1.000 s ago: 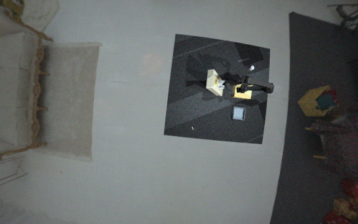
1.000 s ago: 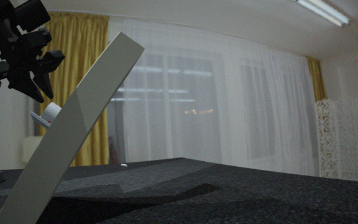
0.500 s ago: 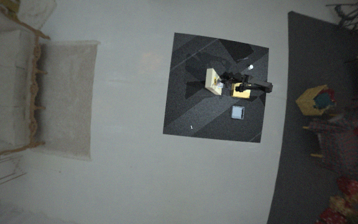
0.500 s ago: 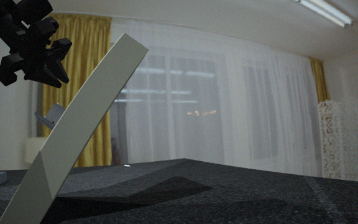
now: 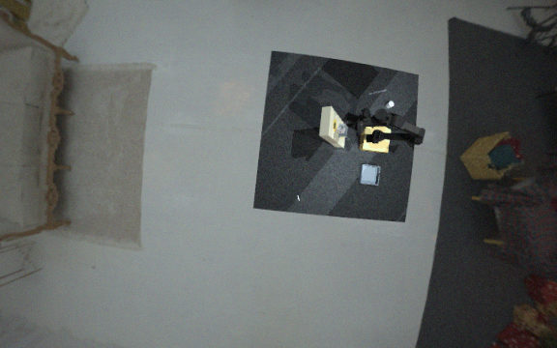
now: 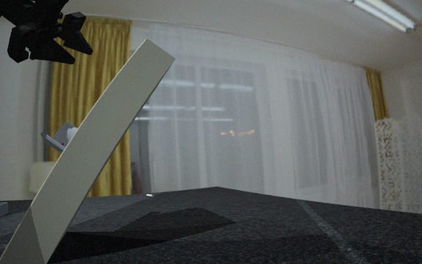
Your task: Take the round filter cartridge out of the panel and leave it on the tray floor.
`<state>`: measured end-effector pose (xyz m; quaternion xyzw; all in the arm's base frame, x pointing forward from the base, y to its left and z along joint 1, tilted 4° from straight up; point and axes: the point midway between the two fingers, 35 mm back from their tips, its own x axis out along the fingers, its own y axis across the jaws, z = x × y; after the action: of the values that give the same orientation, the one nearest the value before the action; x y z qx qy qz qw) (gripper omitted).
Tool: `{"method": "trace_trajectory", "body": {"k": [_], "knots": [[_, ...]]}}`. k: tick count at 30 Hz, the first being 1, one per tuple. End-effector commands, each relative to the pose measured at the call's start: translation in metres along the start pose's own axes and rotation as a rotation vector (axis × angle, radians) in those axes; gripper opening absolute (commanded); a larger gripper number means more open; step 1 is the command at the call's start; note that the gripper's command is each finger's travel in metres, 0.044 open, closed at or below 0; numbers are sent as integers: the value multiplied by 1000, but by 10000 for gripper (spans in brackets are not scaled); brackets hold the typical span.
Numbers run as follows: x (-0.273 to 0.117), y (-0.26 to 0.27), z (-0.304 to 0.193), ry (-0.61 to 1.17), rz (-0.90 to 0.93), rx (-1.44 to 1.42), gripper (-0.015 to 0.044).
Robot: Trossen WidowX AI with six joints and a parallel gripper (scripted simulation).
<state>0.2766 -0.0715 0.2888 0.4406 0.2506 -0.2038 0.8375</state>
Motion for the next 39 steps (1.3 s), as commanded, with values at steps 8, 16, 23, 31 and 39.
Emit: {"method": "trace_trajectory", "body": {"k": [8,16,23,31,39], "knots": [[11,-29,-28,179,-123,-423,305],[26,-74,-72,392,-167,-840,305],[26,-74,-72,392,-167,-840,305],[36,-76,-74,391,-167,-840,305],[48,-80,-77,391,-166,-840,305]]}}
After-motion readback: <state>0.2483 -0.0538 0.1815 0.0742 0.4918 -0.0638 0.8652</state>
